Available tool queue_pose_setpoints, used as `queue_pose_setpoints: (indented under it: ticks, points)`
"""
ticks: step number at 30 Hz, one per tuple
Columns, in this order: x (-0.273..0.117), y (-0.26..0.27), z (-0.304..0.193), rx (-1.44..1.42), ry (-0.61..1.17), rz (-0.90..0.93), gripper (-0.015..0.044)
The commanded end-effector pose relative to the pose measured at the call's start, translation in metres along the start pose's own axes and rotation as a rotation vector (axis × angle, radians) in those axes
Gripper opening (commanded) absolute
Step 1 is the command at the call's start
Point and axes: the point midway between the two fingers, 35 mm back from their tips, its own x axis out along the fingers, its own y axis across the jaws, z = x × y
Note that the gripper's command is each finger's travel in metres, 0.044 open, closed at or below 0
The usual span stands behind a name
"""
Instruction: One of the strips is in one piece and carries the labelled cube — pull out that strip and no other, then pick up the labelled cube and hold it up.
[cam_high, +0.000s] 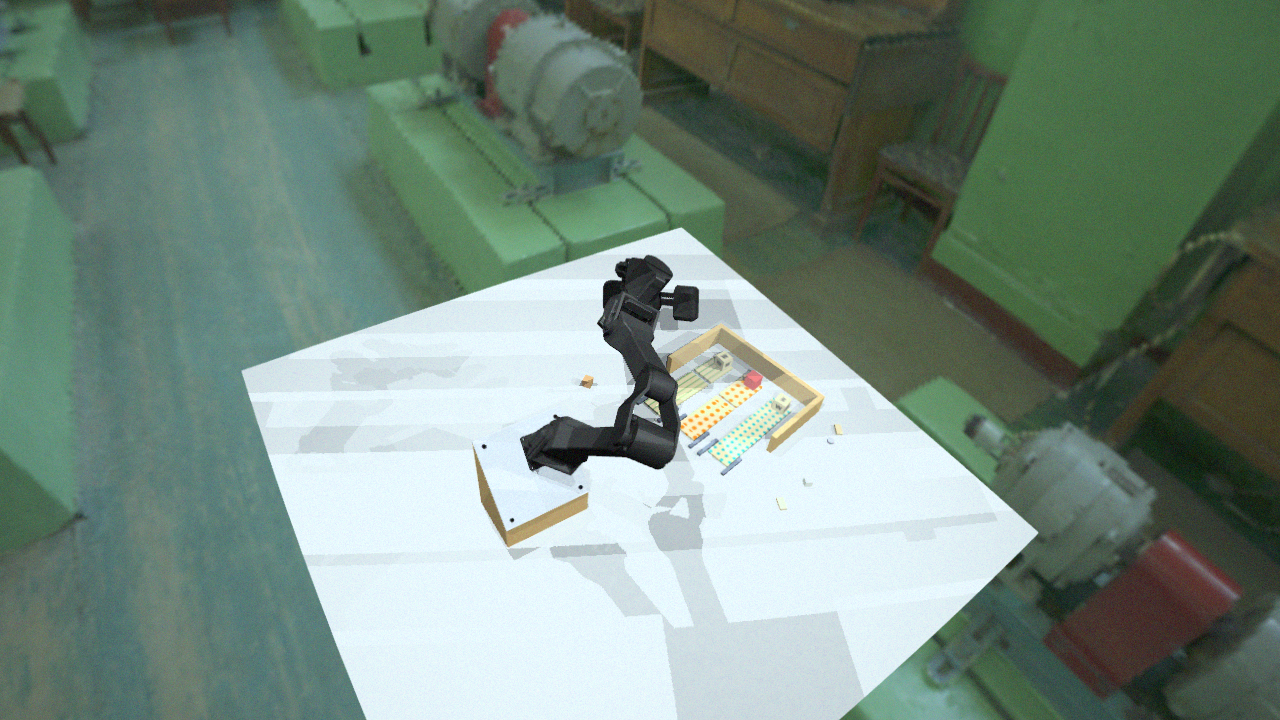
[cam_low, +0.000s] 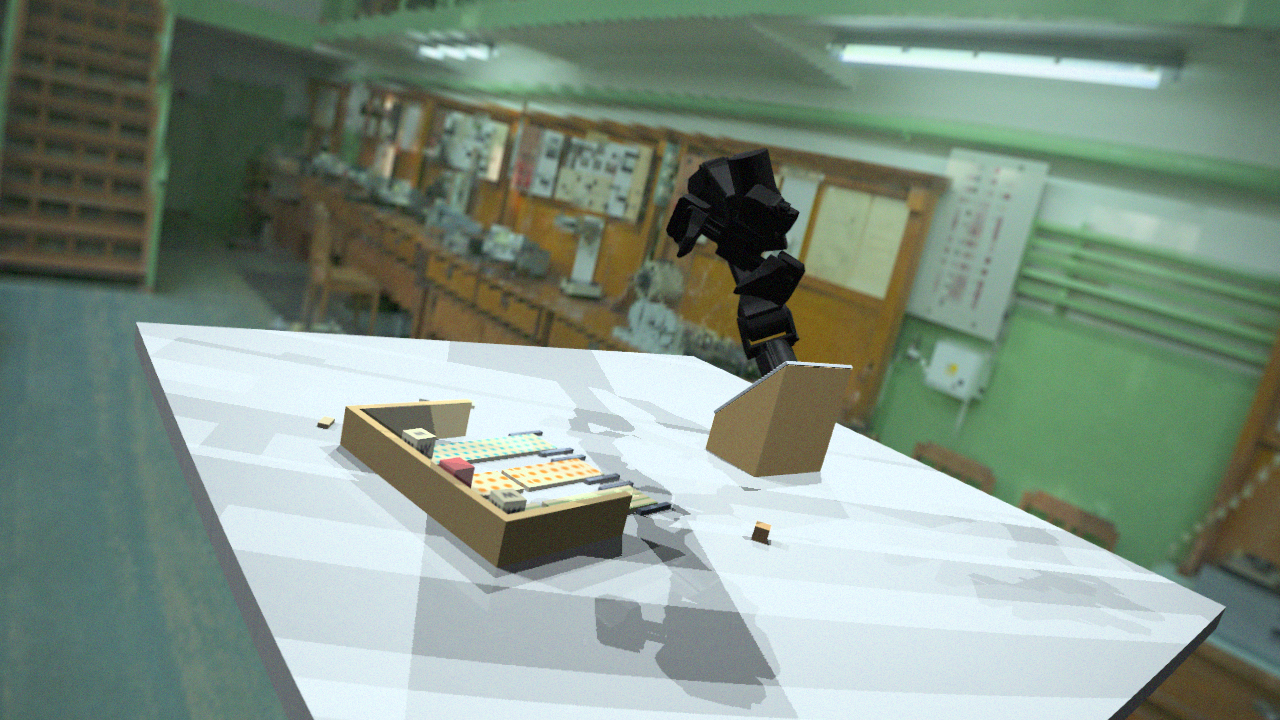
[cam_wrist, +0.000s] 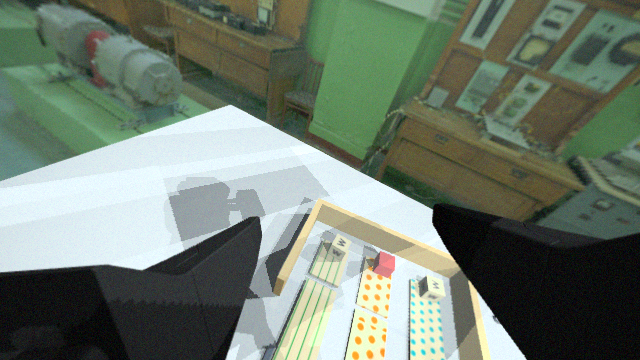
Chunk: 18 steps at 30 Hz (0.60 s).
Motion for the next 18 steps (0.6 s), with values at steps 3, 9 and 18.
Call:
queue_pose_setpoints:
  ticks: [3, 9, 18]
  points:
    - [0.006, -0.032, -0.106, 0.371, 0.23, -0.244, 0.04]
    - [0.002, -0.039, -0.135, 0.469, 0.287, -0.321, 0.04]
    - [0.002, -0.039, -0.135, 0.469, 0.287, -0.321, 0.04]
